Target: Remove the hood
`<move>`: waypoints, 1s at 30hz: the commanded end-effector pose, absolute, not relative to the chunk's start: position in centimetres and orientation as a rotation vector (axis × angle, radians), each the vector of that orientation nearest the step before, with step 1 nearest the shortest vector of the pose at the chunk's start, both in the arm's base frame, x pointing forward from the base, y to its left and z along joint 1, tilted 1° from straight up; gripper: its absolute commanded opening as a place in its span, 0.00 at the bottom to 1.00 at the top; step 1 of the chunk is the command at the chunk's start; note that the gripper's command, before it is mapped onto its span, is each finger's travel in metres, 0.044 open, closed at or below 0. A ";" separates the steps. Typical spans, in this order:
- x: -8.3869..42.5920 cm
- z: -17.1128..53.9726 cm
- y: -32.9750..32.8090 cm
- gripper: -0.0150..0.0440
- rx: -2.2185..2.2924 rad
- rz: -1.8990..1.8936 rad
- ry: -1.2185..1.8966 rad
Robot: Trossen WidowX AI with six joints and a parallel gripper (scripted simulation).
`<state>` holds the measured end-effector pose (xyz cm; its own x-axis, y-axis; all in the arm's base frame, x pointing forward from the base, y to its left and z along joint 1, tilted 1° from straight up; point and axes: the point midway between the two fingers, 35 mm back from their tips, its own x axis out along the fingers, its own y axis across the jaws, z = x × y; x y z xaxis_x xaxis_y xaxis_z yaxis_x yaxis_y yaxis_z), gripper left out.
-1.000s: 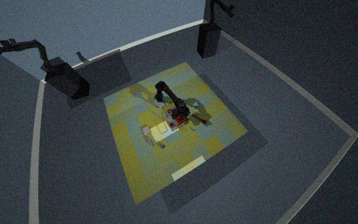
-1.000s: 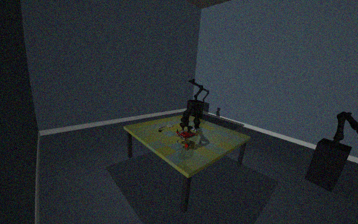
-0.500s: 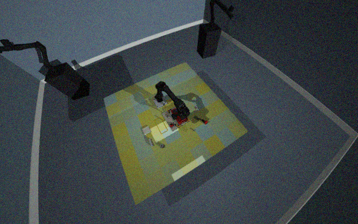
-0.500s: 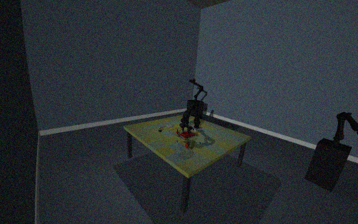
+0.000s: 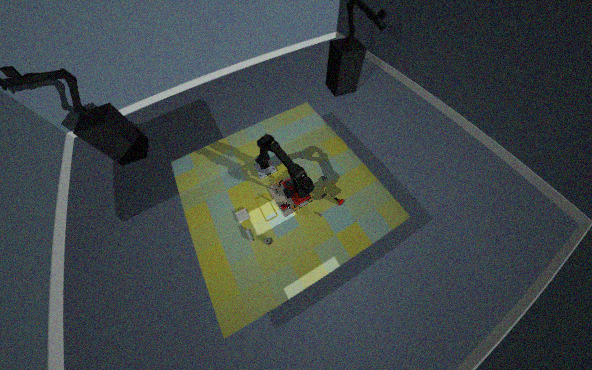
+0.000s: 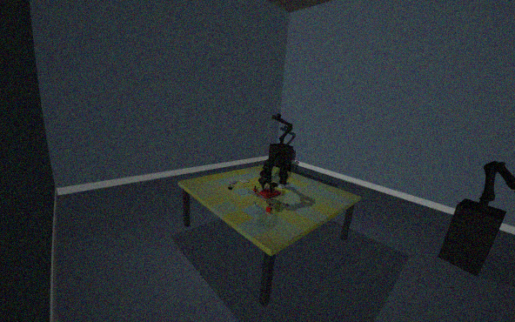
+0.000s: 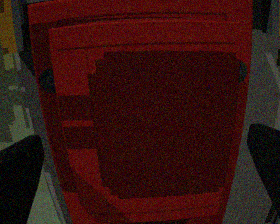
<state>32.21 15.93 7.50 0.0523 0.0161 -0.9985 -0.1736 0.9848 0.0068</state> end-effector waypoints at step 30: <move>32.2 5.7 15.8 1.00 -0.136 0.144 1.516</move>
